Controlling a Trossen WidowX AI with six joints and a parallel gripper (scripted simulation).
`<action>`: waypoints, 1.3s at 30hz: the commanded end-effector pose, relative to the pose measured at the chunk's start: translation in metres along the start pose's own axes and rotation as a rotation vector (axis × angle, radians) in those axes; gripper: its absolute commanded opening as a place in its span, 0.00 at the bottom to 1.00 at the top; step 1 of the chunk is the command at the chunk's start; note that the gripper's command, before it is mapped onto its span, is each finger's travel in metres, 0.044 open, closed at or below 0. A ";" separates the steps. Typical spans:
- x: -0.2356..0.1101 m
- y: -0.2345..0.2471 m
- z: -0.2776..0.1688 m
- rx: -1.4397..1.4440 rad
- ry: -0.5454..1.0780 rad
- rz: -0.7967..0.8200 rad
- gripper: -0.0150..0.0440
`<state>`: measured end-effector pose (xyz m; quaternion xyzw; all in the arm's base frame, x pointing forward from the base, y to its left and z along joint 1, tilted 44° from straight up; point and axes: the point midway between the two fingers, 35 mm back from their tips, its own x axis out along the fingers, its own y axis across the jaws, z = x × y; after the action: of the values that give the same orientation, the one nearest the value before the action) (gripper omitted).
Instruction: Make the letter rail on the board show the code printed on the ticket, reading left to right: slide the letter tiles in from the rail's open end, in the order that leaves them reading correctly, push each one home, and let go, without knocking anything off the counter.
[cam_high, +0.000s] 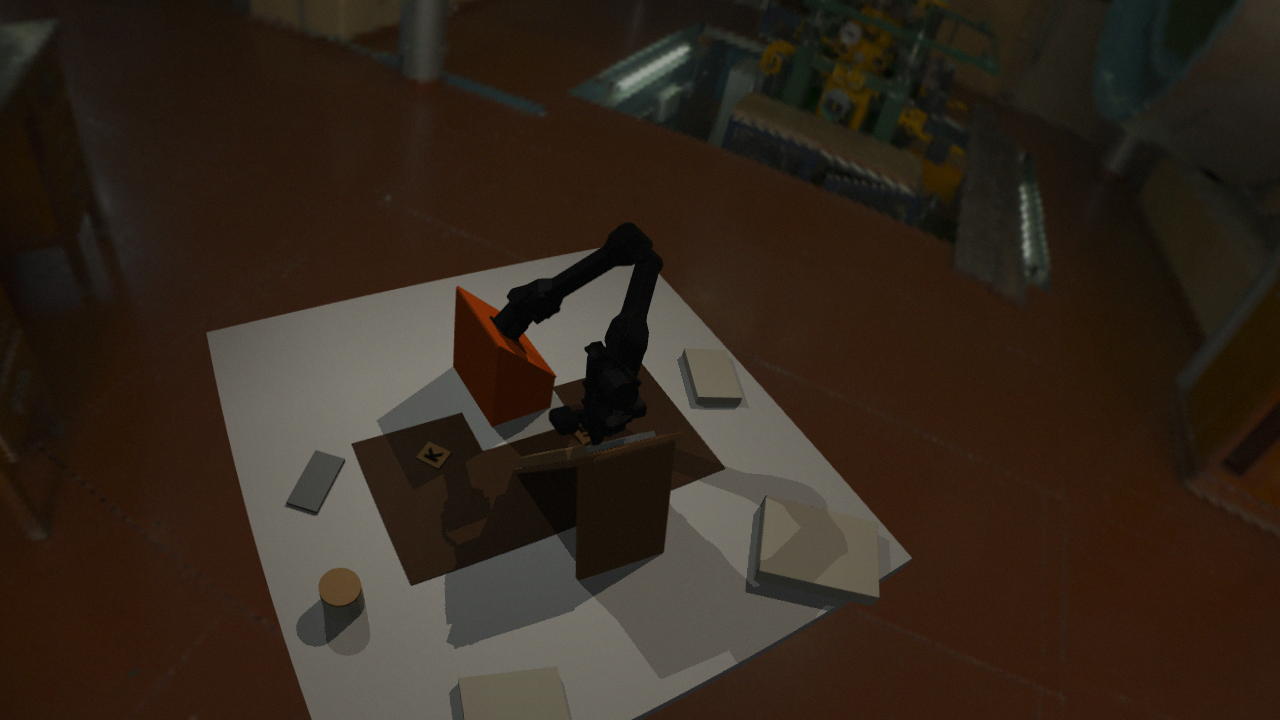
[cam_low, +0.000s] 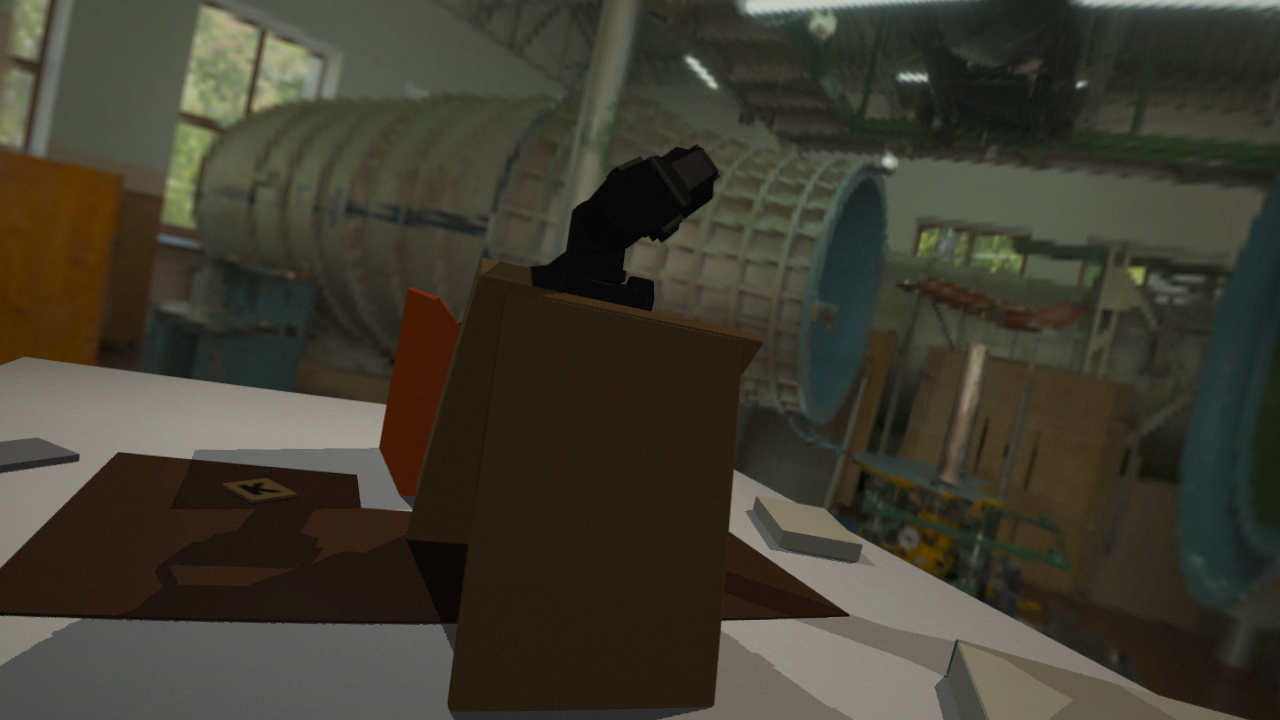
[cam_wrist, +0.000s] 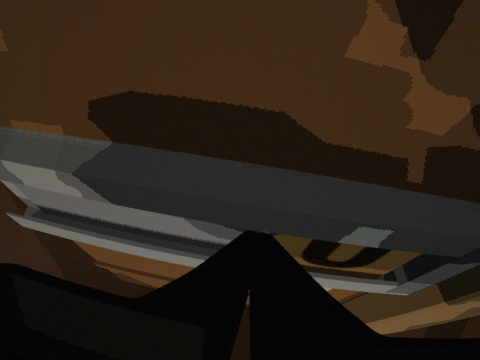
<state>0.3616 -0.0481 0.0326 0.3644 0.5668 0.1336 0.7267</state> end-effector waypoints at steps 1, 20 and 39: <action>0.001 -0.001 -0.001 -0.004 0.002 0.004 0.25; 0.001 -0.008 0.000 -0.004 0.002 0.004 0.25; -0.013 -0.007 -0.015 -0.003 0.003 0.003 0.25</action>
<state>0.3482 -0.0561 0.0364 0.3658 0.5631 0.1364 0.7283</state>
